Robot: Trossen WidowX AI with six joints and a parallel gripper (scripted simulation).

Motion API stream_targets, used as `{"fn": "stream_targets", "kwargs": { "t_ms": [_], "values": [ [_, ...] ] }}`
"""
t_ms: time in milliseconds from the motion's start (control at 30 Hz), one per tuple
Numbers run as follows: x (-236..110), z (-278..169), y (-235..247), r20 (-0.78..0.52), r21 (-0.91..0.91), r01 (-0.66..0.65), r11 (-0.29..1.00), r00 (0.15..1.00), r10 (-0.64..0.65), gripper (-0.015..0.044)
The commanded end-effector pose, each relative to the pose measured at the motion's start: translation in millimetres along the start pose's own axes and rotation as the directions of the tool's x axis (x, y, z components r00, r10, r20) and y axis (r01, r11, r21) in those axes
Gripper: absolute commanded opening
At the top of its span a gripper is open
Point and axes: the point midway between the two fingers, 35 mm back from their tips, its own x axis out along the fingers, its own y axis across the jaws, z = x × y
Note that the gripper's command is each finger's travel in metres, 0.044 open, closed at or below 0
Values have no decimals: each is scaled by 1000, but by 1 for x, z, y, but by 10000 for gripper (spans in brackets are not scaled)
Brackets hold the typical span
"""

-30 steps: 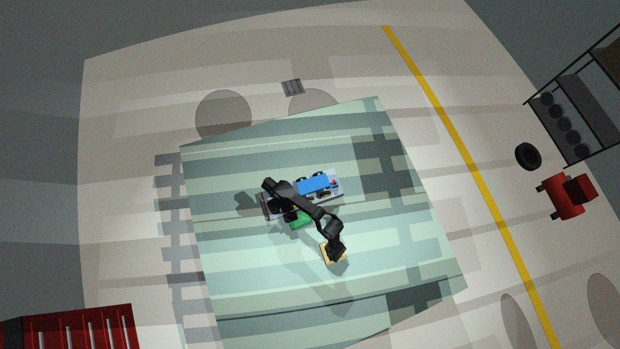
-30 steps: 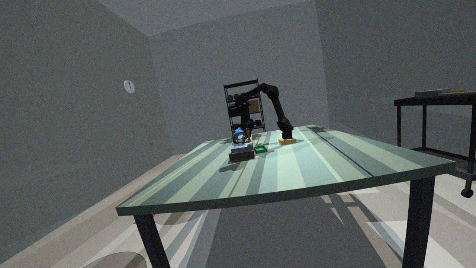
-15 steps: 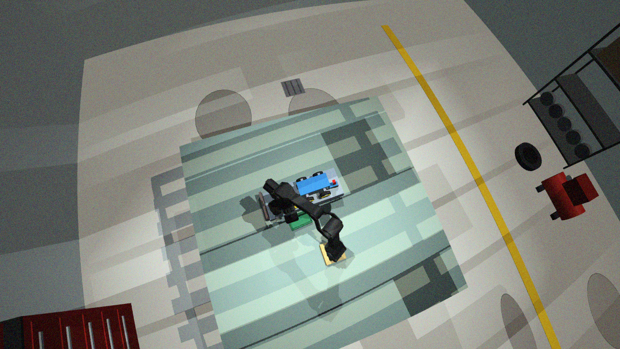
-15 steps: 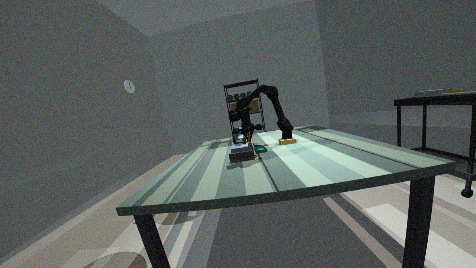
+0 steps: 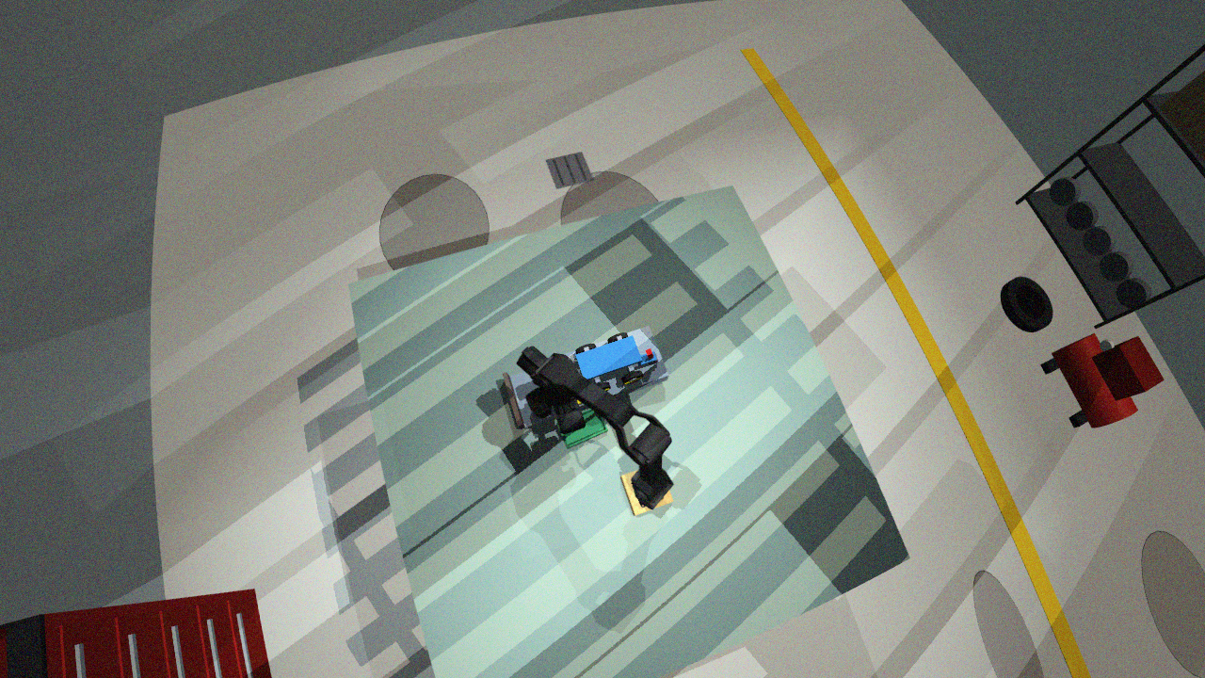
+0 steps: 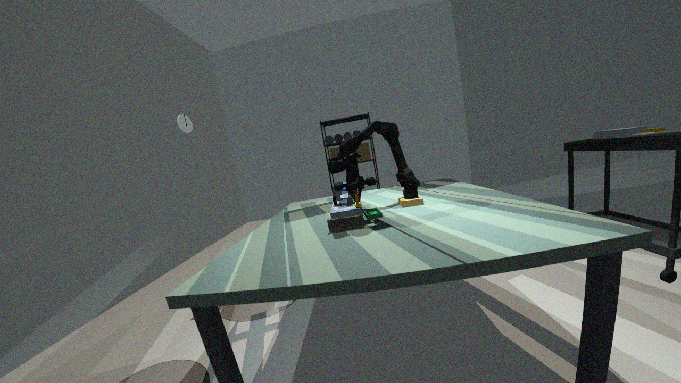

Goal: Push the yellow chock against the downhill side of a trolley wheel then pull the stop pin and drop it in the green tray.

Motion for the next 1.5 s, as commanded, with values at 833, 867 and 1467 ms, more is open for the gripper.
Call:
{"fn": "stream_targets", "kwargs": {
  "t_ms": [833,867,1467],
  "values": [
    [-1,-24,2,-4,2,5,1000,1000,-5,0],
    [-1,-25,2,-4,2,5,1000,1000,-5,0],
    [0,-26,3,1,-1,0,1000,1000,0,26]
  ]
}}
